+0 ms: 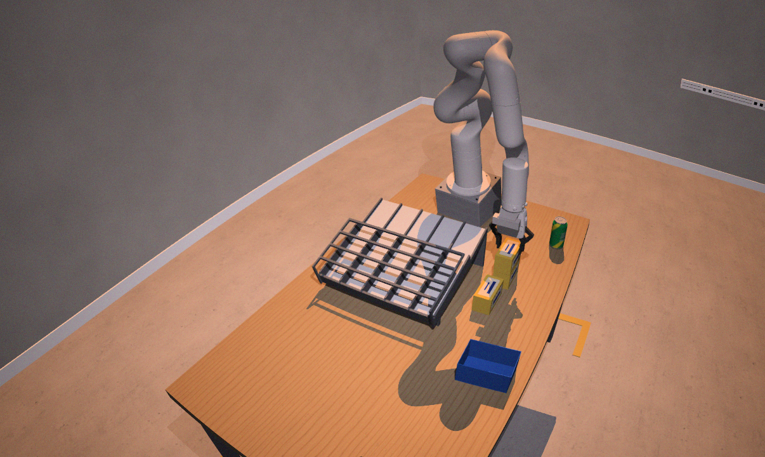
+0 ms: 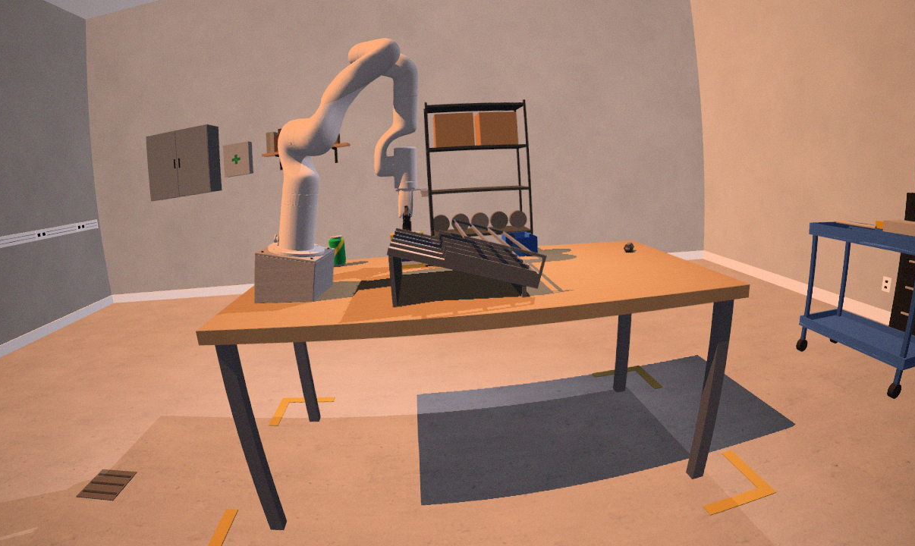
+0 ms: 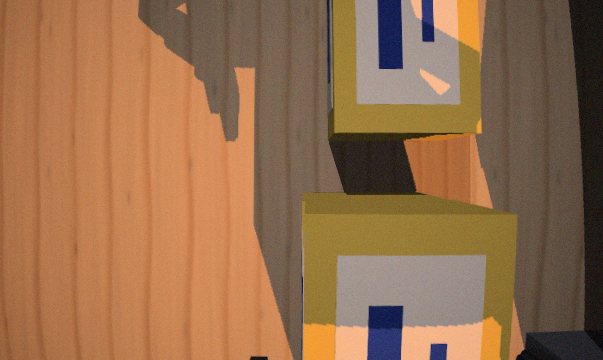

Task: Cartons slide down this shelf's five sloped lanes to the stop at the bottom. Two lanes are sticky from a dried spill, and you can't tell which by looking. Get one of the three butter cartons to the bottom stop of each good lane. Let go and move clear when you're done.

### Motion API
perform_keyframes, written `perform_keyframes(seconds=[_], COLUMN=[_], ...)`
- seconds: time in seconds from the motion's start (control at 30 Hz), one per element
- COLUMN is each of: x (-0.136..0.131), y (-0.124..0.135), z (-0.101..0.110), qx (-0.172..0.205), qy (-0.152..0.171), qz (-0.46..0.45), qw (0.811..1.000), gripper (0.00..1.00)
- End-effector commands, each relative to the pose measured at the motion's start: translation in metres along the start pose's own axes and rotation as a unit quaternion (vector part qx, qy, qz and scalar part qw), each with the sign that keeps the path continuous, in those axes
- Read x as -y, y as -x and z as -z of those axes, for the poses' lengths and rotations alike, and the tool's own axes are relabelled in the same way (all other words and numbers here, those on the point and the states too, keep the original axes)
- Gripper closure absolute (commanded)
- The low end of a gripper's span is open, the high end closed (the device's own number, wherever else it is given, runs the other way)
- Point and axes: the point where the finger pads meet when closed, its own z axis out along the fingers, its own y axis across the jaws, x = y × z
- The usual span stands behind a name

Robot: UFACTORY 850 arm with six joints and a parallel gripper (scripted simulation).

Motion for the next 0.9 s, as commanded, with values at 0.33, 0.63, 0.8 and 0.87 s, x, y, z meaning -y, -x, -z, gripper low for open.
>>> perform_keyframes(seconds=[0.33,0.63,0.8,0.87], x=[0.0,0.0,0.0,0.0], y=[-0.001,-0.001,-0.002,-0.002], z=[-0.034,-0.034,-0.034,-0.034], qx=[-0.004,-0.004,0.003,0.003], qy=[0.005,0.005,0.008,0.008], qz=[-0.001,-0.001,-0.001,-0.001], qw=[1.0,1.0,1.0,1.0], gripper=[0.1,0.1,1.0,1.0])
